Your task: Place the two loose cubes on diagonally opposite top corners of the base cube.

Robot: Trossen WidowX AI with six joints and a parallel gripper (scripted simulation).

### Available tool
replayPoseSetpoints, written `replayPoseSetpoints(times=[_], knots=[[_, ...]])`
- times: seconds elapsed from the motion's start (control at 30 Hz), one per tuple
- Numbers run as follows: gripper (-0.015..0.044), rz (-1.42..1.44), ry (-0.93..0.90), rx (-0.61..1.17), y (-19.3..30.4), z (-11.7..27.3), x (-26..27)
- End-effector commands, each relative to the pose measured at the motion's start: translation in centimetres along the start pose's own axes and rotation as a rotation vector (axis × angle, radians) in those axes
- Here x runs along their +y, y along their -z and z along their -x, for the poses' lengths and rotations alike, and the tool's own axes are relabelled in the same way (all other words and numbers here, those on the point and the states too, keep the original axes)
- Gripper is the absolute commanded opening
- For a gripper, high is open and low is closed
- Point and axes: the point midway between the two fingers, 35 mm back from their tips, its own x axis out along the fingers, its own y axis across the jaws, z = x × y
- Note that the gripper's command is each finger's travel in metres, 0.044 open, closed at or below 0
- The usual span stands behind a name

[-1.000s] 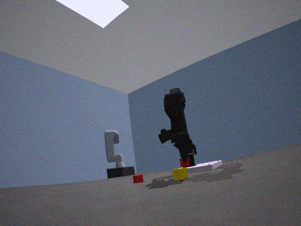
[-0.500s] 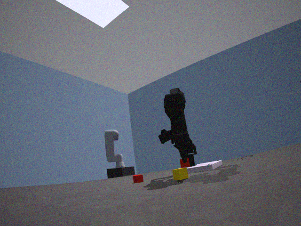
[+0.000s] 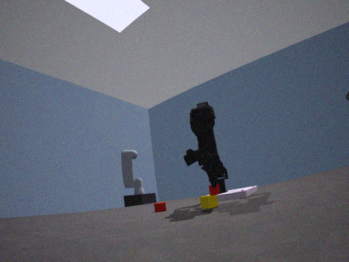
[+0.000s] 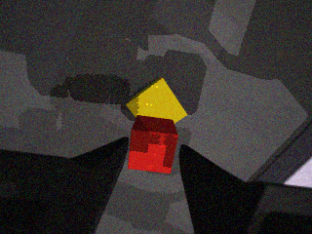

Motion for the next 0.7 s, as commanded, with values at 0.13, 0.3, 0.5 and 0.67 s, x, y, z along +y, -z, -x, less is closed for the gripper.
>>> replayPoseSetpoints(times=[0.13, 0.3, 0.5, 0.67], knots=[[0.0205, 0.0, -0.007, 0.0, 0.0, 1.4, 0.1], [0.0205, 0.0, -0.007, 0.0, 0.0, 2.4, 0.1], [0.0265, 0.061, -0.007, -0.001, -0.6, 2.5, 0.1], [0.0265, 0.269, -0.006, -0.005, -2.7, 2.9, 0.1]])
